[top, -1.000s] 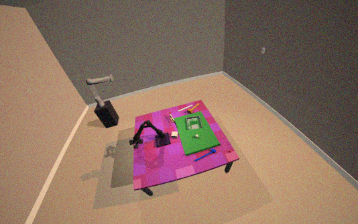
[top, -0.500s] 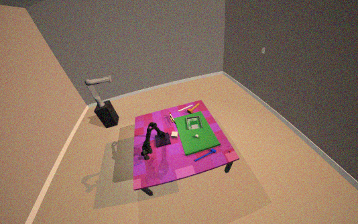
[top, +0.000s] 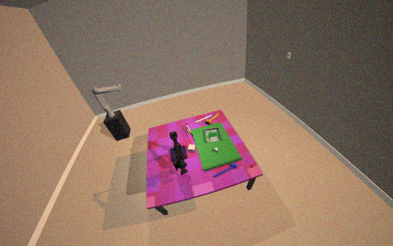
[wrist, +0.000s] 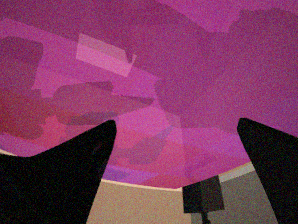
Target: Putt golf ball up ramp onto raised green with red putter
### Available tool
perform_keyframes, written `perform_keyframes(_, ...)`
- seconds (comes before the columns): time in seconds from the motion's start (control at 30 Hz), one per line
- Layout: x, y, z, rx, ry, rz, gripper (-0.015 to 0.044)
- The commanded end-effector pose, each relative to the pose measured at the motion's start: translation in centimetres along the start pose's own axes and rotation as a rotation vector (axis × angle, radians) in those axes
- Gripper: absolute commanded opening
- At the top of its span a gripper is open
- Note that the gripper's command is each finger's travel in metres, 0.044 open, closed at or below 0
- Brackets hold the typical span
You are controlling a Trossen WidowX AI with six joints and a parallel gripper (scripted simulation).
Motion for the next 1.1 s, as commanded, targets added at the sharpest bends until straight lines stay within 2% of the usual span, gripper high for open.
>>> perform_keyframes(0.0, 4.1, -3.0, -3.4, -0.099, -0.049, -0.038, 0.0440)
perform_keyframes(0.27, 16.2, -9.2, -7.7, -0.256, -0.259, -0.172, 0.0440)
perform_keyframes(0.5, 27.1, -14.9, -6.5, -0.337, -0.459, -0.308, 0.0440)
perform_keyframes(0.8, 38.5, -21.0, 1.1, -0.353, -0.730, -0.472, 0.0440)
perform_keyframes(1.07, 44.7, -24.9, 12.1, -0.302, -0.994, -0.588, 0.0440)
Point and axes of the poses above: the point midway between the two fingers, 35 mm back from their tips, its own y axis out along the fingers, its own z axis across the jaws, x = y × z, the point moved 1 cm from there along -y, back along the fingers, and after that the axes turned 12 degrees about -y, right-handed, at the moved point
